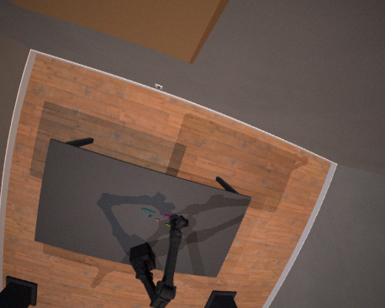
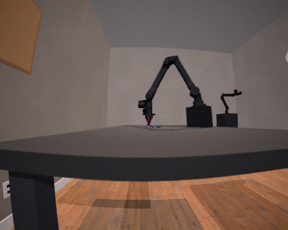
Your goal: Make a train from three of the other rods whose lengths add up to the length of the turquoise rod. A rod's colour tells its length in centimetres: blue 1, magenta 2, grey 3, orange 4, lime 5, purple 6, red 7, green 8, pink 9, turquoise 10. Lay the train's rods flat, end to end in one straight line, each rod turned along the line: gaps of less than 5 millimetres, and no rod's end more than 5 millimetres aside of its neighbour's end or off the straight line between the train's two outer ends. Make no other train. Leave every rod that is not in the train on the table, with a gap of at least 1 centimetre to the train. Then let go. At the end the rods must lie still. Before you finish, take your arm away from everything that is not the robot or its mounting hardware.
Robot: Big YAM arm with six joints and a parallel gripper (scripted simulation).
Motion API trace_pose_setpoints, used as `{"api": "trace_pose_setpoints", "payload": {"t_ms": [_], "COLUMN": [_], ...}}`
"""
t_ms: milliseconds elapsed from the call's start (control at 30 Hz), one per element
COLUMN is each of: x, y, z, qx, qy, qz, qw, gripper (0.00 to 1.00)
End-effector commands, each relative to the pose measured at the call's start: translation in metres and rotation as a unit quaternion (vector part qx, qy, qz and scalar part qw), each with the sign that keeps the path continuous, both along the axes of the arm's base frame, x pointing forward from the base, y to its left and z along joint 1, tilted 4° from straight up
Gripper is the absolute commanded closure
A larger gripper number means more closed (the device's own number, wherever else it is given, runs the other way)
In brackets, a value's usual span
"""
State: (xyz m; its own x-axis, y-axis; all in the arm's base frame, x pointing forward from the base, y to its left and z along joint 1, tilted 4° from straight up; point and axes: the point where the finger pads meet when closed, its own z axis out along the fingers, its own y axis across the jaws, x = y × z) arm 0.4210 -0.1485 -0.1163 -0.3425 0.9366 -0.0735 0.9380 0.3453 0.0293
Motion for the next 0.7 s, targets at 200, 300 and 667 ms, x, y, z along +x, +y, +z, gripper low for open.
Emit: {"api": "trace_pose_setpoints", "payload": {"t_ms": [200,300,667], "x": [-0.0040,-0.0050,-0.0057], "y": [-0.0046,-0.0043,-0.0041], "z": [-0.0083,-0.0087,-0.0087], "qx": [0.000,0.000,0.000], "qy": [0.004,0.004,0.005], "qz": [0.001,0.001,0.001], "qw": [1.000,1.000,1.000], "gripper": [0.95,0.95,0.95]}}
